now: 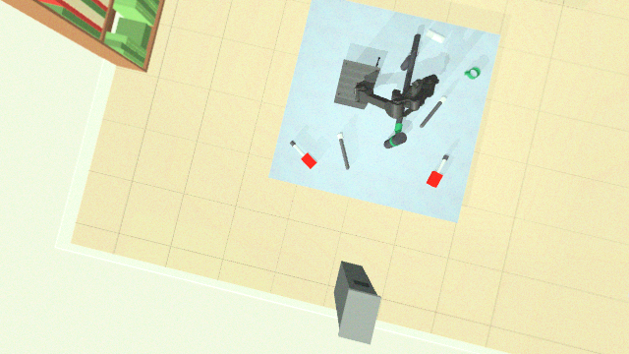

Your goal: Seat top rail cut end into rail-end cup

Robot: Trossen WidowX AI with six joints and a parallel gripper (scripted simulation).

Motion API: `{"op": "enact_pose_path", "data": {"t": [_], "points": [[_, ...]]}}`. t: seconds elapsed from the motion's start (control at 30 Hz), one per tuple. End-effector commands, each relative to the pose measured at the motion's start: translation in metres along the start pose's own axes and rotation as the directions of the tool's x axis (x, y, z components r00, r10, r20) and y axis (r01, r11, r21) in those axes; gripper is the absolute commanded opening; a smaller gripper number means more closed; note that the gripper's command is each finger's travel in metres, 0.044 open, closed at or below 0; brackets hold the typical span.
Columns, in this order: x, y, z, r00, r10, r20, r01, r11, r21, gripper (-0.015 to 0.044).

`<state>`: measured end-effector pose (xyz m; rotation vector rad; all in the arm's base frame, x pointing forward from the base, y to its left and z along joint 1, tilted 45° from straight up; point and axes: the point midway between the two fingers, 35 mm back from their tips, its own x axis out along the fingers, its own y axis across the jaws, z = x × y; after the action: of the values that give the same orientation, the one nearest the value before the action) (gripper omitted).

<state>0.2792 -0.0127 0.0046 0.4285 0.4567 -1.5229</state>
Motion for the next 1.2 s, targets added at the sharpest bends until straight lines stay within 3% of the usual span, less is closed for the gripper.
{"op": "enact_pose_path", "data": {"t": [0.0, 1.17], "points": [[-0.0001, 0.0014, 0.0051, 1.0, 0.009, 0.018, -0.009, 1.0, -0.004, 0.0], [-0.0008, 0.0009, 0.0019, 1.0, 0.001, 0.004, 0.0, 1.0, -0.003, 0.0]]}}
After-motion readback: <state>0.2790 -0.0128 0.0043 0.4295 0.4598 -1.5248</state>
